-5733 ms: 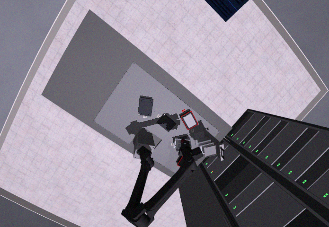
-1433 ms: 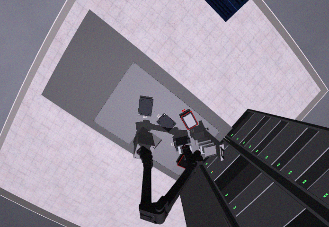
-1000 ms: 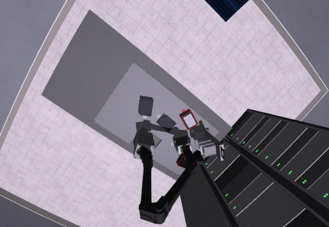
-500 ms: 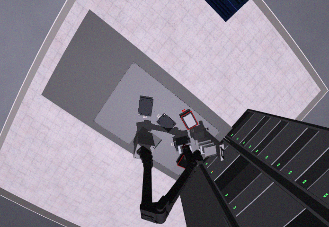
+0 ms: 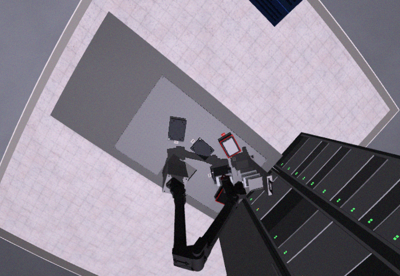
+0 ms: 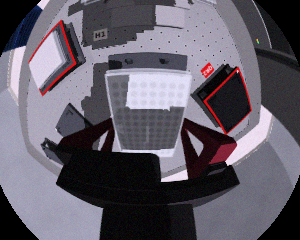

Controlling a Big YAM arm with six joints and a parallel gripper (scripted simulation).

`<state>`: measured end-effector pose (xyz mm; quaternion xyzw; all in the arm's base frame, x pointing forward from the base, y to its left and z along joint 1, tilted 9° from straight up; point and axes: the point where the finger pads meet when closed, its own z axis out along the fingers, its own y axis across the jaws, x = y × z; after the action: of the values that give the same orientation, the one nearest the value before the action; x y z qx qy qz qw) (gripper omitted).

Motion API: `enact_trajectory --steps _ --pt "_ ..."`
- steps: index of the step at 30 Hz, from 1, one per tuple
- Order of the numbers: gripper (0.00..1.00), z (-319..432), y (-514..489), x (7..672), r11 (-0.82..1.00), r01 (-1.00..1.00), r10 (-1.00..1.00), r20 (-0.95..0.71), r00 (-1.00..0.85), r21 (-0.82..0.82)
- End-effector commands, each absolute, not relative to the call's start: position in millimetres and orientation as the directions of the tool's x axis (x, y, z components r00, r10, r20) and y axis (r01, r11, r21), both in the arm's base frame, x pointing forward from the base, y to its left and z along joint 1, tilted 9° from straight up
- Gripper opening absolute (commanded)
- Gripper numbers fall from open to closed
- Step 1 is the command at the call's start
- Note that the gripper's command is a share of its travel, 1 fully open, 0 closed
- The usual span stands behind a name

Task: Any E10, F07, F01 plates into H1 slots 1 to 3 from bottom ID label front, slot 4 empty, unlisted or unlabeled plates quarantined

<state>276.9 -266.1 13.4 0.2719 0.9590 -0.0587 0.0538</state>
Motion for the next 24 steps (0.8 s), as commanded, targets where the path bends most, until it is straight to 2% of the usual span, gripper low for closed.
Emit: enact_trajectory --steps 1,24 --pt "0.86 20 -274 281 0.843 0.53 0.511 -0.169 -0.842 -0.089" --pt "0.86 2 -273 279 0.844 0.529 0.512 -0.157 -0.844 -0.086"
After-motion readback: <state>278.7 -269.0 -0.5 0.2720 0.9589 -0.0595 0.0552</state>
